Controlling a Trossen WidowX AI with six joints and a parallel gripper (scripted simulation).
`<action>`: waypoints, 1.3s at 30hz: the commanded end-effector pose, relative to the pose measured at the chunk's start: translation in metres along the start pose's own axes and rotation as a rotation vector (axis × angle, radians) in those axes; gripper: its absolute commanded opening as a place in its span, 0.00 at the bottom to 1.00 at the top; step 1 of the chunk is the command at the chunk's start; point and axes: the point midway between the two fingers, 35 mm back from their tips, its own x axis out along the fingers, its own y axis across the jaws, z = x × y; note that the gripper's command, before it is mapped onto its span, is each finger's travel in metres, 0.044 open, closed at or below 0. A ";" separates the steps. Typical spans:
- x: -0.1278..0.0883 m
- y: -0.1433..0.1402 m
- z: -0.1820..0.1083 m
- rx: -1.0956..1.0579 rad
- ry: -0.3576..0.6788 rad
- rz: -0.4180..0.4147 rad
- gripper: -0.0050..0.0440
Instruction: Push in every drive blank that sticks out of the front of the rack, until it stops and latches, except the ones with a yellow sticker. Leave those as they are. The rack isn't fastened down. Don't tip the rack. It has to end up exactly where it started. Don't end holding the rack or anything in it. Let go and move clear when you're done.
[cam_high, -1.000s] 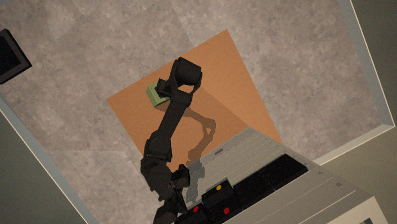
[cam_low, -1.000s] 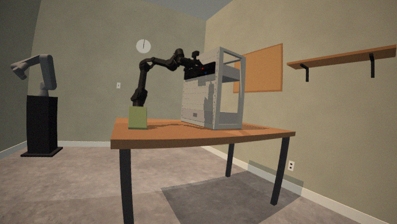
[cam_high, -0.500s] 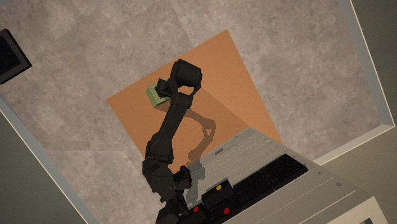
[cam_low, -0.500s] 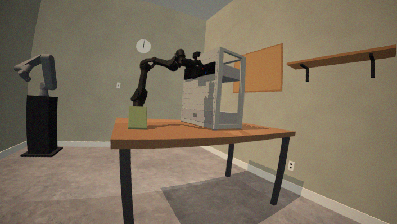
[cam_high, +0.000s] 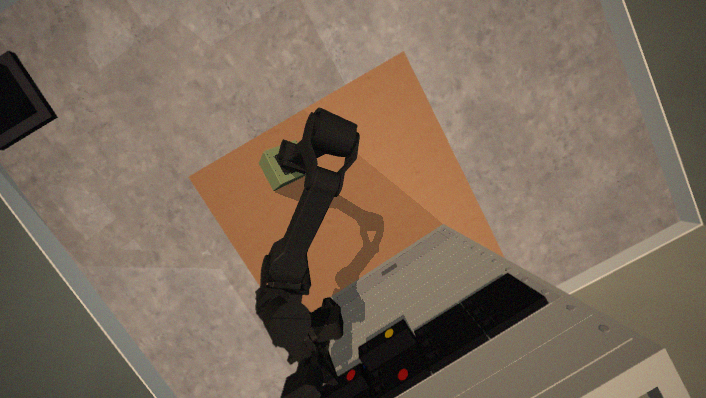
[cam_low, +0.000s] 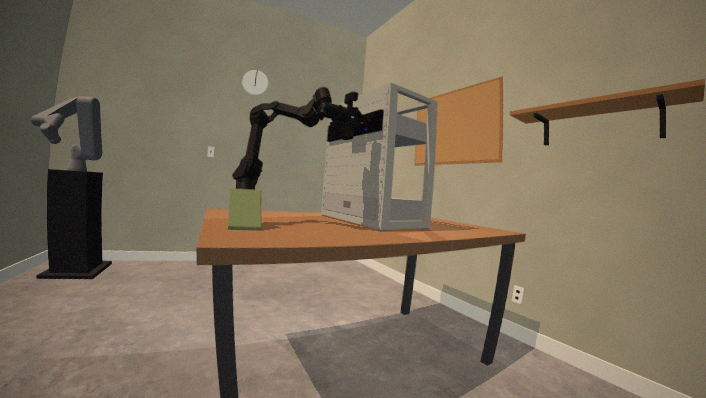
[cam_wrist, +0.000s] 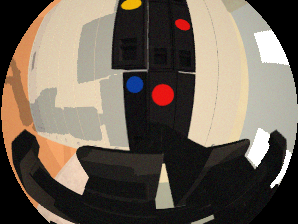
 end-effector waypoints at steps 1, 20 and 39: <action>0.004 -0.011 0.005 -0.023 -0.006 -0.020 0.10; 0.004 -0.011 0.005 -0.023 -0.006 -0.020 0.10; 0.014 -0.013 0.005 -0.023 -0.006 -0.020 0.10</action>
